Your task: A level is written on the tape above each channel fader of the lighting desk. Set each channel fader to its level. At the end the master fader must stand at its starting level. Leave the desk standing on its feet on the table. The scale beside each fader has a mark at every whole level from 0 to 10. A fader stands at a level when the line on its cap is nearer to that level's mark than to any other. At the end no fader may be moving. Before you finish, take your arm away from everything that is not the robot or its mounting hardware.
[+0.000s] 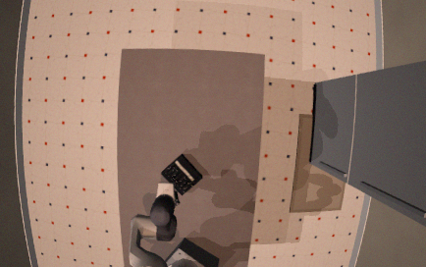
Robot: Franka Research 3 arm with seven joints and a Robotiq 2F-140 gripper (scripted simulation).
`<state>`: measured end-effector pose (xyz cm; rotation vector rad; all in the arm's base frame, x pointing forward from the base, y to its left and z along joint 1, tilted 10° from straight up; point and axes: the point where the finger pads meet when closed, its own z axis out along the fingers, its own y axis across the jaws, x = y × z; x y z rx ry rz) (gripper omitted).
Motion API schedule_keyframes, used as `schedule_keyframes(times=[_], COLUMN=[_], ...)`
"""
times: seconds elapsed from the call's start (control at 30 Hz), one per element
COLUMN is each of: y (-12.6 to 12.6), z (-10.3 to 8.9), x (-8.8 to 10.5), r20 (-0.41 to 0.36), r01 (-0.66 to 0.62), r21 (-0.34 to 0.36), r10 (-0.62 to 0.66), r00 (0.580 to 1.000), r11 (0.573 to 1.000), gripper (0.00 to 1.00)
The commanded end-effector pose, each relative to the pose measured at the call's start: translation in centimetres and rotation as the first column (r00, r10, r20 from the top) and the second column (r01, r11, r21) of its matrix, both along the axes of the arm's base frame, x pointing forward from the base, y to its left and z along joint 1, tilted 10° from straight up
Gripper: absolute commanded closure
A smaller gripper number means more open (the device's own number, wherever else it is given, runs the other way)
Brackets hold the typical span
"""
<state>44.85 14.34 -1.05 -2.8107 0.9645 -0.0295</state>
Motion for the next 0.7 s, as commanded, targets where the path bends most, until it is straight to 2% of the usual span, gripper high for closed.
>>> schedule_keyframes(times=[0.0, 0.67], y=[0.04, 0.14], z=[-0.11, -0.77], x=[0.15, 0.20], r20=[0.003, 0.003], r01=[0.005, 0.005], r21=[0.000, 0.000], r10=[-0.005, -0.005], r00=[1.000, 1.000], r11=[1.000, 1.000], gripper=[1.00, 1.00])
